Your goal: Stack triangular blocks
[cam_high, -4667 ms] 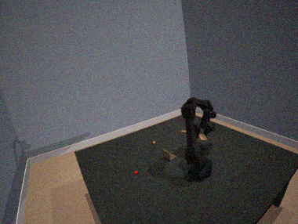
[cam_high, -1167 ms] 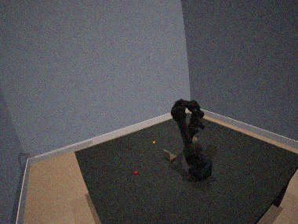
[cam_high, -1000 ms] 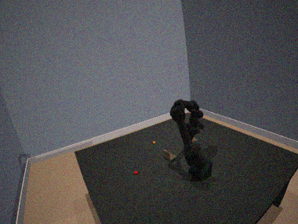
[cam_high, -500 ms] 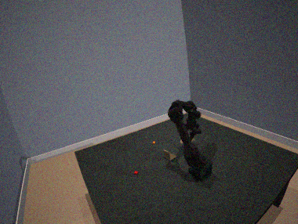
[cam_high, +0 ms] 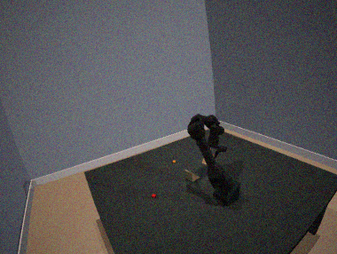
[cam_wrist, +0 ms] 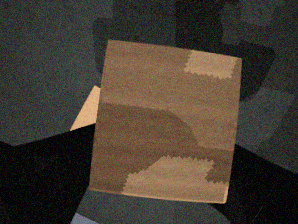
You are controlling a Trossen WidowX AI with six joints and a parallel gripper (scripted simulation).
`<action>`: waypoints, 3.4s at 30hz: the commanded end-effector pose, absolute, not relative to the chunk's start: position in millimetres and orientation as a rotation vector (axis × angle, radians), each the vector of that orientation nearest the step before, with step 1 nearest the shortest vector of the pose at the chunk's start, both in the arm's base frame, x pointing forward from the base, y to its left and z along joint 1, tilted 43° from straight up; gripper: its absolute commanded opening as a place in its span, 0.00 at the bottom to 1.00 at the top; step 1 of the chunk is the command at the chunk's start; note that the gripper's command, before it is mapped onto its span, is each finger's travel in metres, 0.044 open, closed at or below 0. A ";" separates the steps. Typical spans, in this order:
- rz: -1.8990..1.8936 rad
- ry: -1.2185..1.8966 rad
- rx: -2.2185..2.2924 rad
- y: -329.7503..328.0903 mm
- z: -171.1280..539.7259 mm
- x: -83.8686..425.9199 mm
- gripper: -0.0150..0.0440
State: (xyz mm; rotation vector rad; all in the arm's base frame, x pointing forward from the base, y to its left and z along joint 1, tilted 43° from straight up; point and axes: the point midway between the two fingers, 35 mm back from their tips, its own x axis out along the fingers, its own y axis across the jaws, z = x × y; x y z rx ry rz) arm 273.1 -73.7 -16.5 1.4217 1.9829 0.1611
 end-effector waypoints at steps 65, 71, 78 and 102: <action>1.665 0.520 -0.221 -10.8 25.4 290.2 0.25; 1.720 0.342 -0.371 -5.0 29.1 290.8 0.25; 1.759 0.175 -0.507 0.2 32.3 291.8 0.25; 1.759 0.175 -0.505 27.1 19.6 286.5 0.25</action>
